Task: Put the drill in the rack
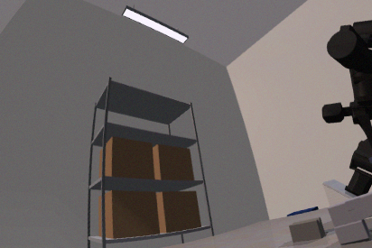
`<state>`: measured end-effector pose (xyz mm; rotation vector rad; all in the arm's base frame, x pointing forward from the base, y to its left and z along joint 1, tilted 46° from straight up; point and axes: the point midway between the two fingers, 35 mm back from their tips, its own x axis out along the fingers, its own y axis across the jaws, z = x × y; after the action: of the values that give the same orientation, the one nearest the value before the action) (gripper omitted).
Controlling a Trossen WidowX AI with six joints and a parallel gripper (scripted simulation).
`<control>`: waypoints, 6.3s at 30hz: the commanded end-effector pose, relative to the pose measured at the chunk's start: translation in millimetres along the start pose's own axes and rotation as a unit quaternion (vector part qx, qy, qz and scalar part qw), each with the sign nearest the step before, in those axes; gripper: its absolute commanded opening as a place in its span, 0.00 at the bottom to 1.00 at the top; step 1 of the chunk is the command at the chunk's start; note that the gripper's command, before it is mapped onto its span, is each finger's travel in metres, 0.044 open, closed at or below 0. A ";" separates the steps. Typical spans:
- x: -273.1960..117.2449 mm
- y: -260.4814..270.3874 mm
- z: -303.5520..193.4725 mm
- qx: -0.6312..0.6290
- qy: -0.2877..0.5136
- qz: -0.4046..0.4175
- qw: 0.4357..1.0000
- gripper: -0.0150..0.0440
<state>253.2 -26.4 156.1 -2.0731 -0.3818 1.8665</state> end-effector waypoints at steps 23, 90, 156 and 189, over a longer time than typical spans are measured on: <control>12.2 -6.9 3.5 0.004 -0.005 -0.007 1.000 0.25; 53.3 108.2 -16.5 -0.981 0.098 -0.012 0.164 1.00; 120.8 134.9 4.6 -0.699 0.127 0.122 -0.693 1.00; 154.6 110.4 3.7 -0.699 0.127 0.123 -0.693 1.00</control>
<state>266.2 -72.0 -26.5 -0.6656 0.5699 1.3878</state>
